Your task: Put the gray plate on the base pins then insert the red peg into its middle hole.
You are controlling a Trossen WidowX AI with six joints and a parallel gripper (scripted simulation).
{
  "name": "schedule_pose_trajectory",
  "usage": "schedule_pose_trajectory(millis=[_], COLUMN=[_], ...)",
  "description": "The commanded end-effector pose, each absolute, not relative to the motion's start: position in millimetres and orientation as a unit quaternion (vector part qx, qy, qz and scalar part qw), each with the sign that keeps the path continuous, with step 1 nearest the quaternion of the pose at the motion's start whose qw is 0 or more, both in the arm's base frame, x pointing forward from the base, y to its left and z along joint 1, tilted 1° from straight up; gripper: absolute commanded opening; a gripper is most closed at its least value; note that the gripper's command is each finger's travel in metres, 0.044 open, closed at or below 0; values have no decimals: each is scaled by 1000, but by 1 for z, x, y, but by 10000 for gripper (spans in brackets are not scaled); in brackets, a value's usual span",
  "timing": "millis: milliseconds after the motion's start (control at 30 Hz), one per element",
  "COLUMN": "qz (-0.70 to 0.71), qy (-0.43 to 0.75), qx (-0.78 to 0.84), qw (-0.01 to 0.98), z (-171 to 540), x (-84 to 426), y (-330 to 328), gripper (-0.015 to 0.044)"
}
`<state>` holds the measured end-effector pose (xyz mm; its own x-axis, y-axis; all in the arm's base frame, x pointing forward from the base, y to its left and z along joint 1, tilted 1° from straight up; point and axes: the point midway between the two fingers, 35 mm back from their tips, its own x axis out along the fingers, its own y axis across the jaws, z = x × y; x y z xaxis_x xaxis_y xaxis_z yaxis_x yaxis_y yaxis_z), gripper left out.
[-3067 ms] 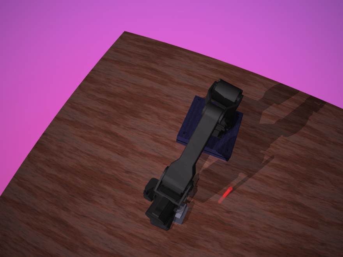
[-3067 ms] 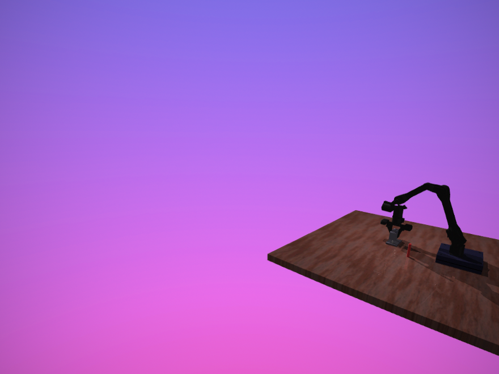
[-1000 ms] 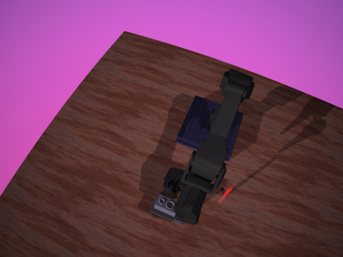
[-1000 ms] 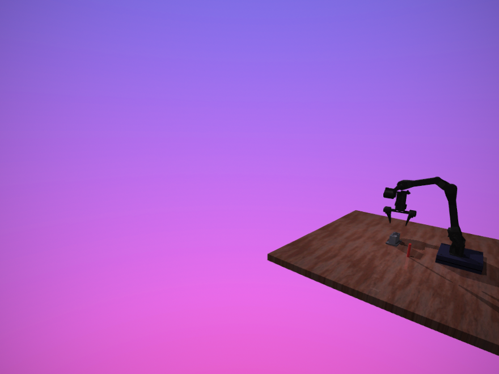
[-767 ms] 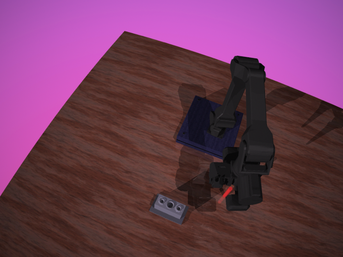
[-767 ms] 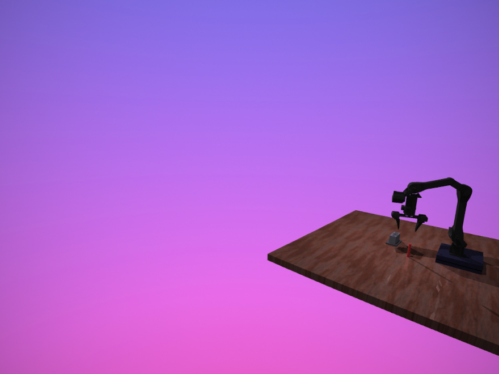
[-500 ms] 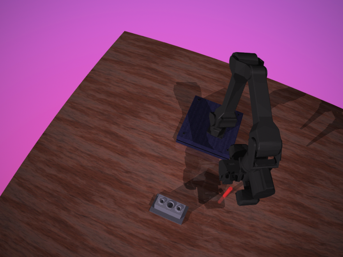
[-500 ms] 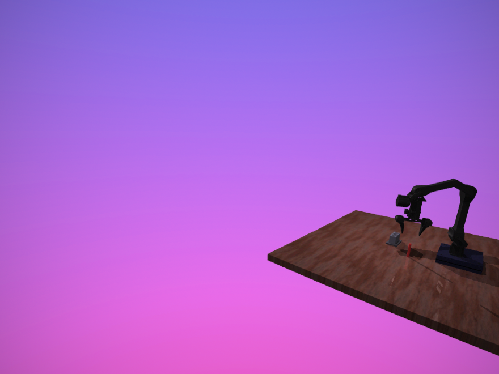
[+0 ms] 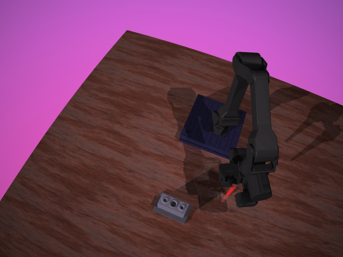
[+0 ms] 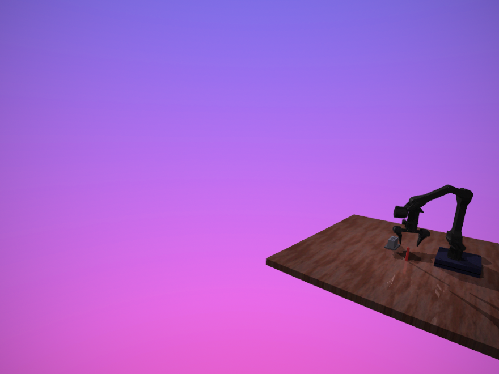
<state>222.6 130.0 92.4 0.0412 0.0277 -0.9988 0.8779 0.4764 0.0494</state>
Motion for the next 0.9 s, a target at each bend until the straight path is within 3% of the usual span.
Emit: schedule_pose_trajectory(millis=[0, 867], qz=[-349, -349], qy=[602, 602], qx=[375, 375], qw=[612, 612], z=[85, 42], x=[222, 223], y=[130, 130], gripper=[440, 440])
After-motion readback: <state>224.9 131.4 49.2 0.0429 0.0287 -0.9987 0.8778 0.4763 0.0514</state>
